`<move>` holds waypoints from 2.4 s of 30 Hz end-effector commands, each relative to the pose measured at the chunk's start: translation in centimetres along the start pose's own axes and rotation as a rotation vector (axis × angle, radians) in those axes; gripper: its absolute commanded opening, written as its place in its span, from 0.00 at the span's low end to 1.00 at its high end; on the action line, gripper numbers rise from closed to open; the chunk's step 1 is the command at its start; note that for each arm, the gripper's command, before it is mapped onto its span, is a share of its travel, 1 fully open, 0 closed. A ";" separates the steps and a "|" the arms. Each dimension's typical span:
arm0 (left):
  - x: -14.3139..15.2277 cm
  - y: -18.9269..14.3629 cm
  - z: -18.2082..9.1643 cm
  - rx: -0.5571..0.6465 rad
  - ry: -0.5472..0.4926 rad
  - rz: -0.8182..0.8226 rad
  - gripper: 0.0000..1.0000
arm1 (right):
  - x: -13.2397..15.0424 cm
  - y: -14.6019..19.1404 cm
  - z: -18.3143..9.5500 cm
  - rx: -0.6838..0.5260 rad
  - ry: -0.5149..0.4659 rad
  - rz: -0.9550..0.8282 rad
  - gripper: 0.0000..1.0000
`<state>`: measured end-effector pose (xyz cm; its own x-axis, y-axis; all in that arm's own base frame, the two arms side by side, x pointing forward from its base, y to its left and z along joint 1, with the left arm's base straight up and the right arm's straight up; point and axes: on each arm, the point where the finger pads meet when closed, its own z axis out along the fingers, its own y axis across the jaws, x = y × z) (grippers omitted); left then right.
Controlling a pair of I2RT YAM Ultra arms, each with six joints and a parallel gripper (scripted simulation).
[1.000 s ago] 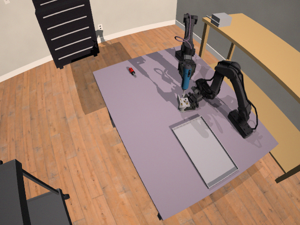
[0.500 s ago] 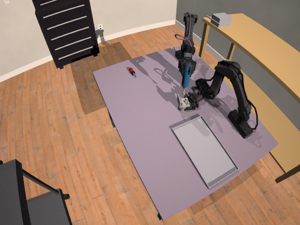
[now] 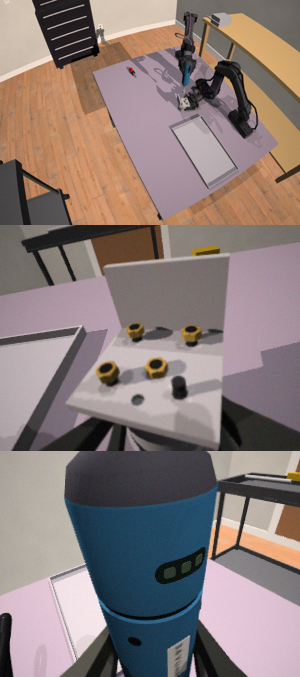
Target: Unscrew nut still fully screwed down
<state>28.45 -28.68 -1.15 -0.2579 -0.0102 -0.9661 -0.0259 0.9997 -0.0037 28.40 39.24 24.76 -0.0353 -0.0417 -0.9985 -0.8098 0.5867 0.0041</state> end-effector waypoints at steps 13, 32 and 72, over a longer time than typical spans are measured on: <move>-0.2 0.0 0.0 -0.003 -0.004 0.001 0.59 | -6.1 -0.2 -2.3 0.001 -0.183 0.004 0.42; -0.2 0.0 0.0 -0.003 -0.004 0.001 0.59 | -6.0 -0.3 -3.7 0.001 -0.182 0.004 0.42; -0.2 0.0 0.0 -0.003 -0.004 0.001 0.59 | -7.0 -0.3 -4.5 0.002 -0.214 -0.006 0.42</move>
<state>28.45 -28.68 -1.15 -0.2579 -0.0102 -0.9661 -0.0259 0.9997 -0.0037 26.32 36.30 25.28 -0.0286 -0.0325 -0.9991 -0.8095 0.5872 0.0041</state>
